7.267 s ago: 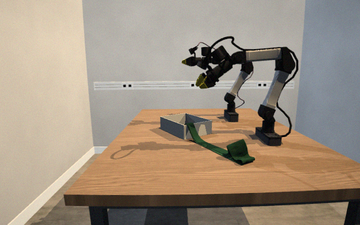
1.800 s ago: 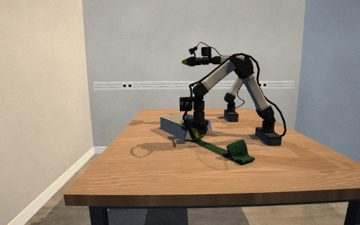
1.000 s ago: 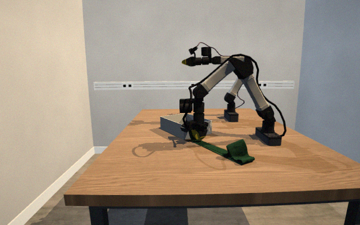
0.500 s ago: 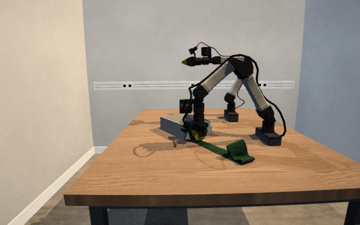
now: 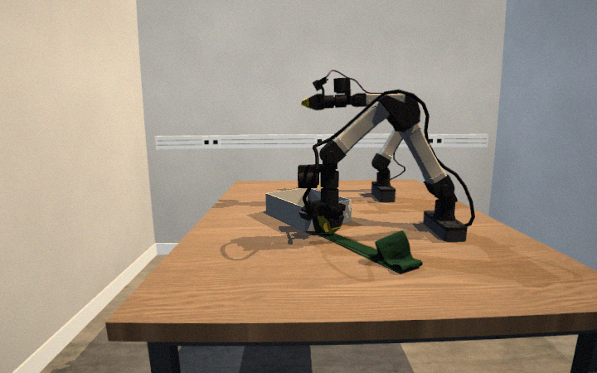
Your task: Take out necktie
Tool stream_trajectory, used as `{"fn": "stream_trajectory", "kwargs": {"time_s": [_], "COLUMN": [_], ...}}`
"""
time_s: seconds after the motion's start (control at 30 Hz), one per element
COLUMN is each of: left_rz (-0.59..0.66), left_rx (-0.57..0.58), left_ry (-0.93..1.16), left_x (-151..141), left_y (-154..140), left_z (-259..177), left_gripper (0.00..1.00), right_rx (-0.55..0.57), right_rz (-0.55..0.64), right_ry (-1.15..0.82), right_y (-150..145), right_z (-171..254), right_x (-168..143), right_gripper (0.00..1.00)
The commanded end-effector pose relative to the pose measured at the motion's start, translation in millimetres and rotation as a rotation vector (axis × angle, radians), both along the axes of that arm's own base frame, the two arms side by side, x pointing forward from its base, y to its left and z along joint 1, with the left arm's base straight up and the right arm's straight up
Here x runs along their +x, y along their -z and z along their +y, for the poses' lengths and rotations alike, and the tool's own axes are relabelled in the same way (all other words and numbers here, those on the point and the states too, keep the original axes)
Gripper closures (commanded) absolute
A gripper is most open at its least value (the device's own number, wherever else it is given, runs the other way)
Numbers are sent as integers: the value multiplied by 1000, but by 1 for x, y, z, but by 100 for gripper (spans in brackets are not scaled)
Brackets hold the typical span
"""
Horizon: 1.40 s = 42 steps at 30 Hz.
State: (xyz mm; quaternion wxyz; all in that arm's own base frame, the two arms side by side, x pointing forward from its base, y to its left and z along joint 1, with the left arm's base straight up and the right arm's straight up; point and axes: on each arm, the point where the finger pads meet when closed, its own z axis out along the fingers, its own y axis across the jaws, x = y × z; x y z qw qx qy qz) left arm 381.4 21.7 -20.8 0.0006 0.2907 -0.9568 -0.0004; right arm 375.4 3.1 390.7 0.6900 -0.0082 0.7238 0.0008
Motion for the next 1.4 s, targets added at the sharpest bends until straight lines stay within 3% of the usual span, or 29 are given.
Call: {"fn": "stream_trajectory", "kwargs": {"time_s": [0.0,1.37], "left_rz": [-1,-2], "left_rx": [-9,-9], "left_ry": [-17,-17], "left_x": [1,-1], "left_y": [12,20], "left_z": [1,4], "left_gripper": [76,76], "right_rx": [0,0], "right_rz": [-8,-7], "right_ry": [0,0], "right_y": [-2,-2], "right_z": [0,0], "right_x": [0,0], "right_gripper": [0,0]}}
